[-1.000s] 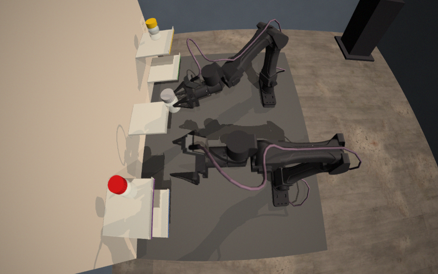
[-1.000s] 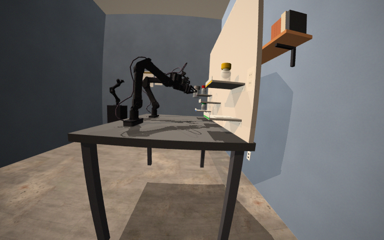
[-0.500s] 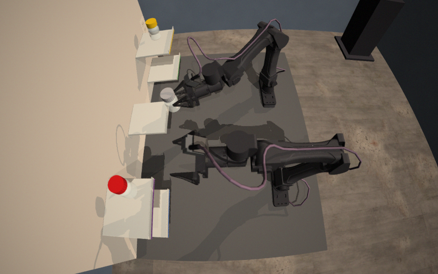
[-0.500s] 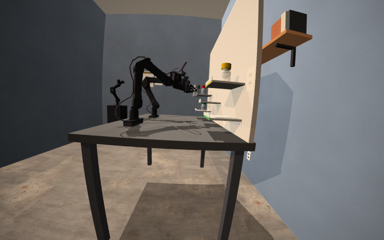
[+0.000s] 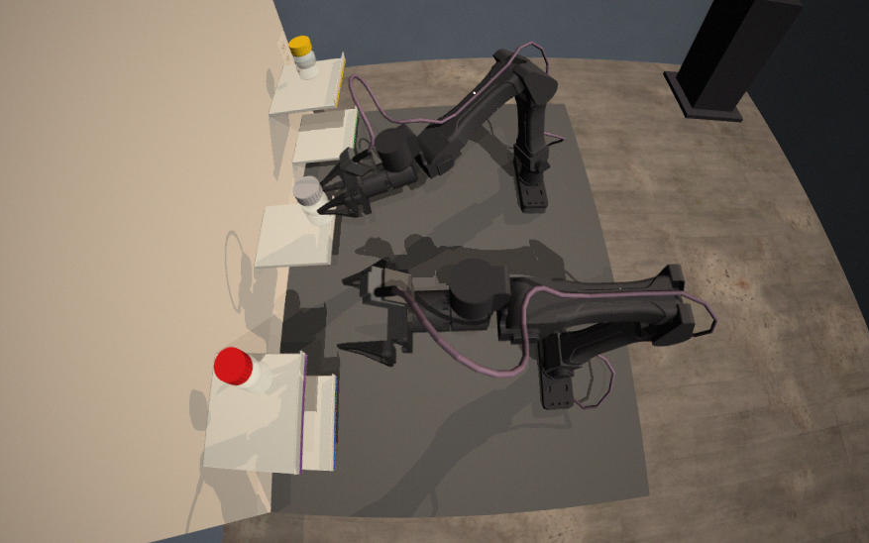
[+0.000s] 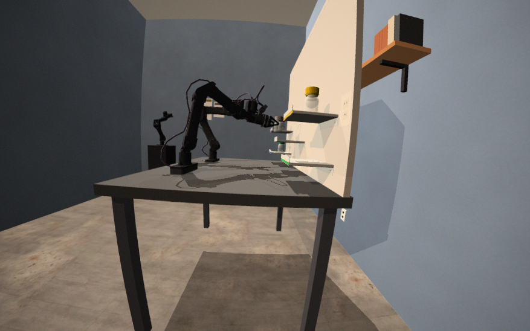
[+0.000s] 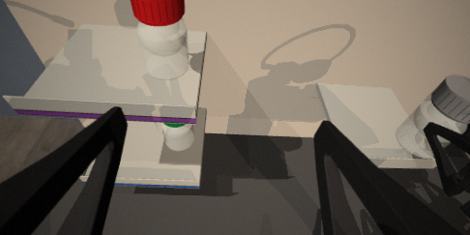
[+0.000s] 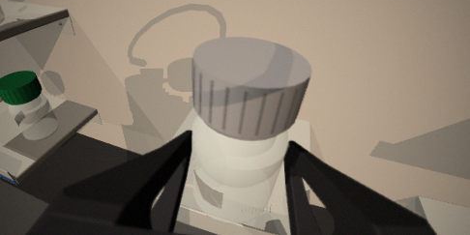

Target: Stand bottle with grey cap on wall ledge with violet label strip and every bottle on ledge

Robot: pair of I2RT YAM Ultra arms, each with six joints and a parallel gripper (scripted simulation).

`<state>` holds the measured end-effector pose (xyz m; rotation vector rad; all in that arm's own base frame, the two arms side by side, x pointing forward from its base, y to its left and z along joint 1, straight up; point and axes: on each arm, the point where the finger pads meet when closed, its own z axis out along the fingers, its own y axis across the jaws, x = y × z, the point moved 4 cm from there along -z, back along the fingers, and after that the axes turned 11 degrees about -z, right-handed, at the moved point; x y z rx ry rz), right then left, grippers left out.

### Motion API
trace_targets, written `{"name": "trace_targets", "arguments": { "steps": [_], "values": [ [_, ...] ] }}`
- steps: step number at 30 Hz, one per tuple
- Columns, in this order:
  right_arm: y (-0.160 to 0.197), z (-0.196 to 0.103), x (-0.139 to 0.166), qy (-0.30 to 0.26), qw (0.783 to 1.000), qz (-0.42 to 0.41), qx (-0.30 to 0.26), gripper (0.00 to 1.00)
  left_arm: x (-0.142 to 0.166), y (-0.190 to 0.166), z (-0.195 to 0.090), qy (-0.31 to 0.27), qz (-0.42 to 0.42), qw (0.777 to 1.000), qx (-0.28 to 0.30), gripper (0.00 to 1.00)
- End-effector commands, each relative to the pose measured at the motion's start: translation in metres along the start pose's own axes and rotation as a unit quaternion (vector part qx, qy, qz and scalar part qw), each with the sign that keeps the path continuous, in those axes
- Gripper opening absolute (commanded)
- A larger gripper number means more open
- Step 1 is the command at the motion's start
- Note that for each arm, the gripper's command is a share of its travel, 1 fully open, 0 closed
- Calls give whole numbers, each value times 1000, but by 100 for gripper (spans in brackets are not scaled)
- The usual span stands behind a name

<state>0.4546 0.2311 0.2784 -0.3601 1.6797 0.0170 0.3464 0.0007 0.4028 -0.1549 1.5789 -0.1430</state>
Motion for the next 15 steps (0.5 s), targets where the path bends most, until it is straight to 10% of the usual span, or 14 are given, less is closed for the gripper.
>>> {"name": "trace_targets", "arguments": {
  "steps": [1, 15],
  "values": [
    [-9, 15, -46, -63, 998, 21, 7, 50, -10, 0, -9, -17, -4, 1000, 3, 100],
    [-11, 30, -49, -64, 998, 22, 12, 50, -10, 0, -9, -17, -4, 1000, 3, 100]
  ]
}}
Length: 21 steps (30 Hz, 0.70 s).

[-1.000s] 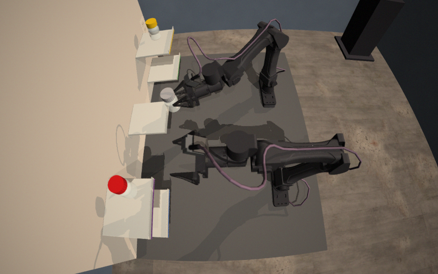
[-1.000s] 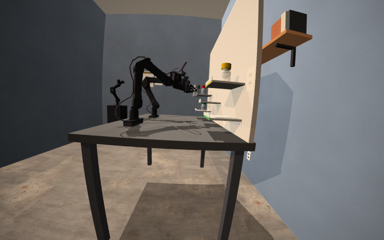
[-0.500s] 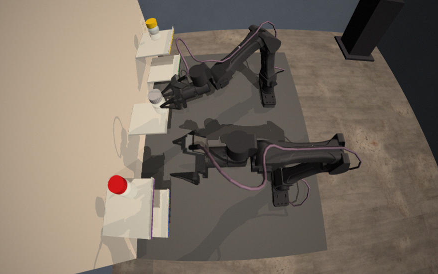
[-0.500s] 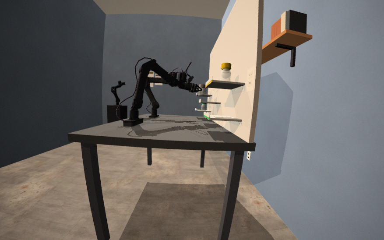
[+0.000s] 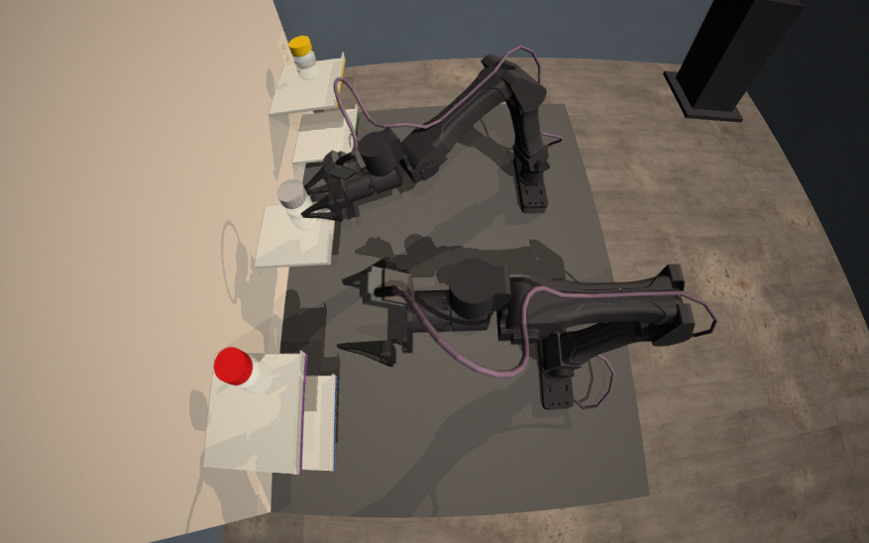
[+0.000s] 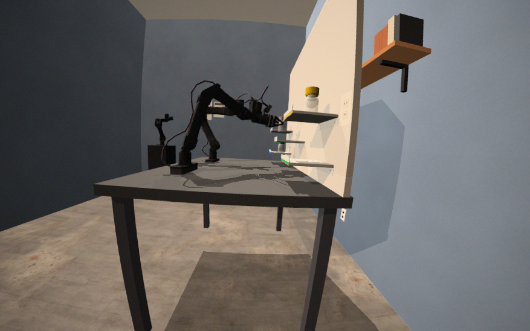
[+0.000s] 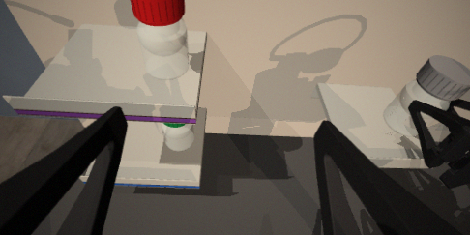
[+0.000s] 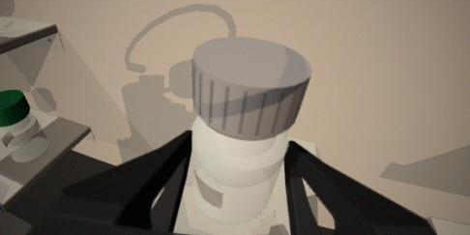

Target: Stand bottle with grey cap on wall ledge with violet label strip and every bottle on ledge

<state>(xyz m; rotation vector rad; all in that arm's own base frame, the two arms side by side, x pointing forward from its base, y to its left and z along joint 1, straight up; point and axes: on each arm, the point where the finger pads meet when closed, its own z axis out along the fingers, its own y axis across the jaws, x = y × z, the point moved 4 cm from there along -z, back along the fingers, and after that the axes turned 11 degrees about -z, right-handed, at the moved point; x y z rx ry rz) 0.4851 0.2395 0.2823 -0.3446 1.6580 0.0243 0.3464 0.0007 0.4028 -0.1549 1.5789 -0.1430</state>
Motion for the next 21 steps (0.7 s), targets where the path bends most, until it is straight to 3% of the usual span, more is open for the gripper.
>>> {"name": "trace_targets", "arguments": {
  "steps": [1, 11, 21],
  "values": [
    [-10, 0, -41, -53, 998, 17, 9, 50, -10, 0, -9, -17, -4, 1000, 3, 100],
    [-11, 0, -45, -61, 998, 19, 10, 50, -10, 0, -9, -17, -4, 1000, 3, 100],
    [-6, 4, -13, -59, 998, 15, 9, 50, -10, 0, -9, -17, -4, 1000, 3, 100]
  ]
}}
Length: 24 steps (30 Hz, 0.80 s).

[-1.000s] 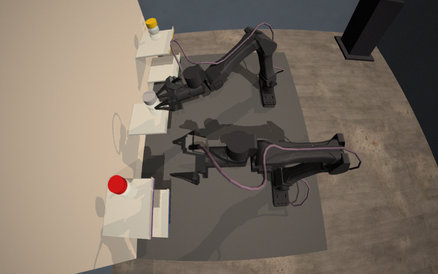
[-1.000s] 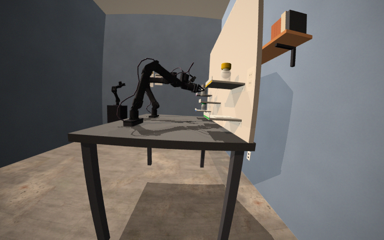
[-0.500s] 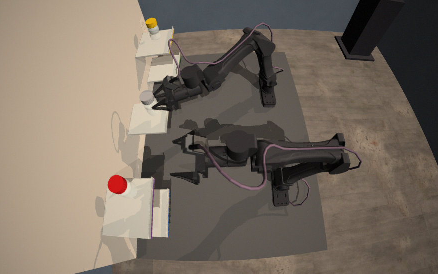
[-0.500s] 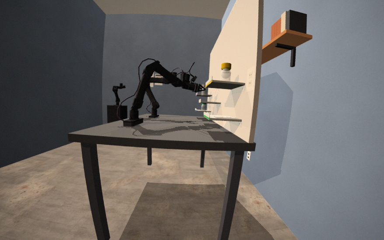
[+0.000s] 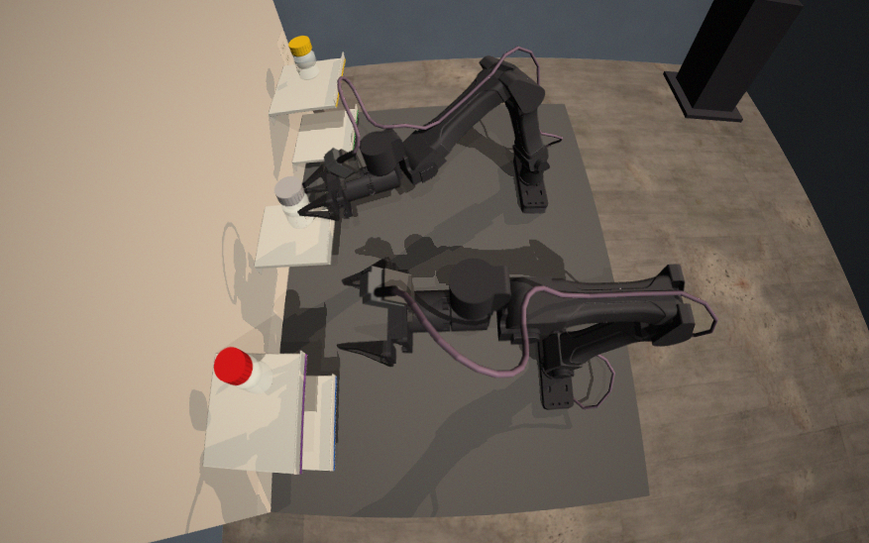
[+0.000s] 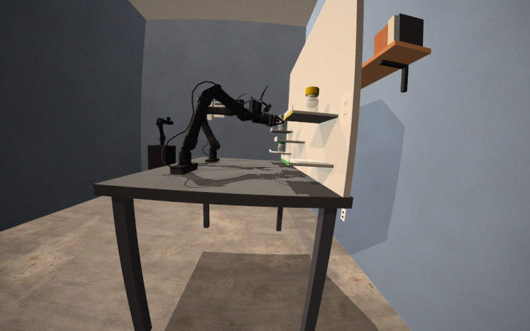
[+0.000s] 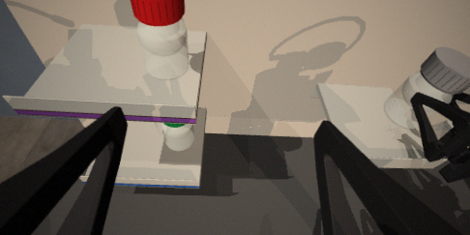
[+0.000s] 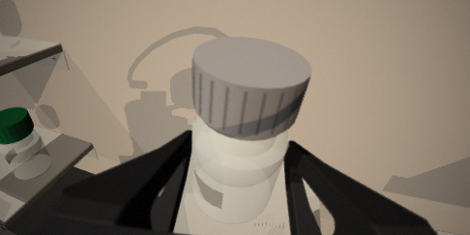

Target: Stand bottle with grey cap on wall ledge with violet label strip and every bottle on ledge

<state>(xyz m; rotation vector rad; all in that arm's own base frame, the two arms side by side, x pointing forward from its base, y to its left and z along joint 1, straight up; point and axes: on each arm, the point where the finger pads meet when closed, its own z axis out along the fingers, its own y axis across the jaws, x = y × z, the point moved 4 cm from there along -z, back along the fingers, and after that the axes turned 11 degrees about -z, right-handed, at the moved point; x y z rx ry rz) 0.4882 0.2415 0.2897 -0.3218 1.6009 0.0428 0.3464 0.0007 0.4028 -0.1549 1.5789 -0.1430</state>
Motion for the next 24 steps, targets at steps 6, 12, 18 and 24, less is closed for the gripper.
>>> {"name": "trace_targets", "arguments": {
  "steps": [6, 12, 18, 24],
  "values": [
    [-6, 0, -8, -30, 999, 9, 9, 50, -10, 0, -9, -17, -4, 1000, 3, 100],
    [-5, 2, 3, -25, 1000, 5, 7, 50, -10, 0, -9, -17, -4, 1000, 3, 100],
    [-6, 2, 2, -26, 1000, 6, 7, 50, -10, 0, -9, -17, -4, 1000, 3, 100],
    [-6, 2, 2, -26, 1000, 6, 7, 50, -10, 0, -9, -17, -4, 1000, 3, 100]
  ]
}}
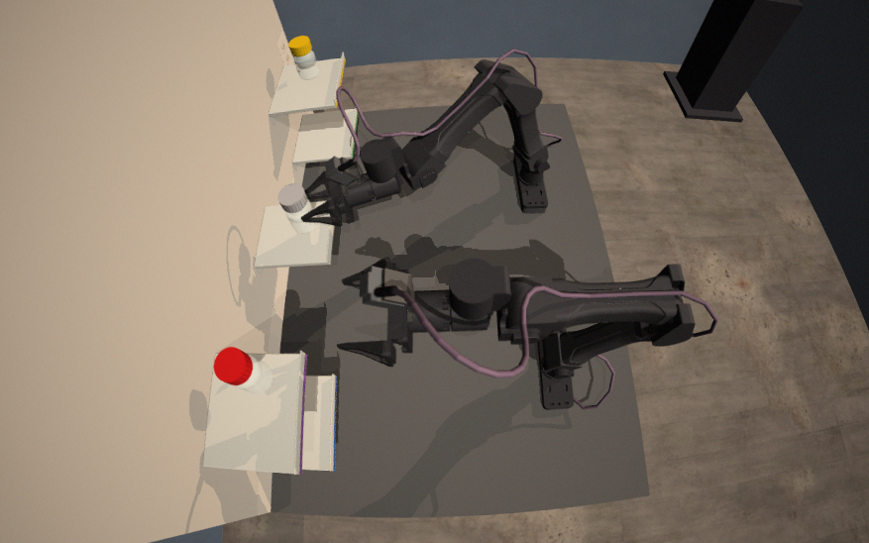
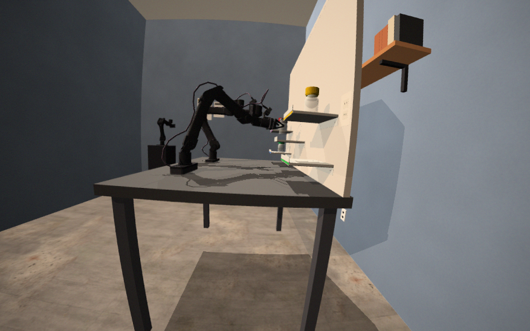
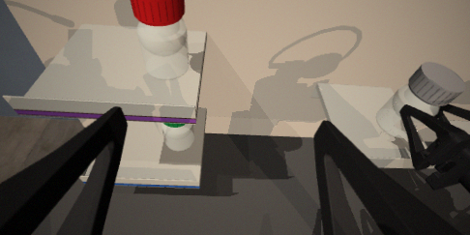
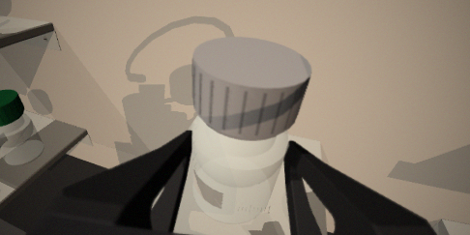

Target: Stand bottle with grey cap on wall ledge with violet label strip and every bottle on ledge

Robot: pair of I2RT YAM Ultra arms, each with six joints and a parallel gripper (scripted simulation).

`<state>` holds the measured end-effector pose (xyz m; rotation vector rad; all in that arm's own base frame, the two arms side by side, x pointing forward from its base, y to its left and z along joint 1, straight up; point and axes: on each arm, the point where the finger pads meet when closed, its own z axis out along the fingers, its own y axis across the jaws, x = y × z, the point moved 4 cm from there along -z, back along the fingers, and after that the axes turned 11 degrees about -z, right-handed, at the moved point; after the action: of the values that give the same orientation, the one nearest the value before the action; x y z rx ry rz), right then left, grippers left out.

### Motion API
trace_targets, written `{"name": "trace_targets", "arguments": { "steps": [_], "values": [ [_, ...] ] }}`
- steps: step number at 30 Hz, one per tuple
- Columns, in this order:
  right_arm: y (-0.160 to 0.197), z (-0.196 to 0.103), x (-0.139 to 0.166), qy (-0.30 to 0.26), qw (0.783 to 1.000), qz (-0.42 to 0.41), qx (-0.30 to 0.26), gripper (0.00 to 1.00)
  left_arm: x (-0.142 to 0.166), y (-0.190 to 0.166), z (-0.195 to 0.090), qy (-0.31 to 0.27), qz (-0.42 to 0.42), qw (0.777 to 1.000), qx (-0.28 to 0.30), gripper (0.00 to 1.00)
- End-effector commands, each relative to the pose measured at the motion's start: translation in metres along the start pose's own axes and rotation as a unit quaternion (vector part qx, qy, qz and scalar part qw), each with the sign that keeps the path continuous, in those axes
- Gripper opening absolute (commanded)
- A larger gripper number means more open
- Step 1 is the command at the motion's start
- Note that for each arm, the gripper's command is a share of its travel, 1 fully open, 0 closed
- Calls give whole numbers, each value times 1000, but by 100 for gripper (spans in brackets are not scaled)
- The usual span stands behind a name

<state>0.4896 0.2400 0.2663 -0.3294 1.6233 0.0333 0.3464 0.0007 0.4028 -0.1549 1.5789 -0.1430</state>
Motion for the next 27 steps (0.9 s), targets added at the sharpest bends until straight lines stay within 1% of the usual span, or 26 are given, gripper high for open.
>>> {"name": "trace_targets", "arguments": {
  "steps": [1, 7, 10, 13, 15, 18, 19, 20, 23, 27],
  "values": [
    [-8, -1, -21, -38, 999, 9, 7, 50, -10, 0, -9, -17, -4, 1000, 3, 100],
    [-5, -2, -19, -32, 999, 10, 6, 50, -10, 0, -9, -17, -4, 1000, 3, 100],
    [-8, -2, -20, -39, 999, 9, 7, 50, -10, 0, -9, -17, -4, 1000, 3, 100],
    [-5, 0, -7, -37, 999, 6, 5, 50, -10, 0, -9, -17, -4, 1000, 3, 100],
    [-5, 0, -7, -37, 999, 6, 5, 50, -10, 0, -9, -17, -4, 1000, 3, 100],
    [-4, 0, 7, -31, 1000, 4, 5, 50, -10, 0, -9, -17, -4, 1000, 3, 100],
    [-3, 0, 14, -18, 1000, 1, 4, 50, -10, 0, -9, -17, -4, 1000, 3, 100],
    [-3, 0, 13, -24, 1000, 3, 4, 50, -10, 0, -9, -17, -4, 1000, 3, 100],
    [-2, 0, 26, -14, 1000, 0, 4, 50, -10, 0, -9, -17, -4, 1000, 3, 100],
    [-2, -1, 25, -10, 1000, -1, 4, 50, -10, 0, -9, -17, -4, 1000, 3, 100]
  ]
}}
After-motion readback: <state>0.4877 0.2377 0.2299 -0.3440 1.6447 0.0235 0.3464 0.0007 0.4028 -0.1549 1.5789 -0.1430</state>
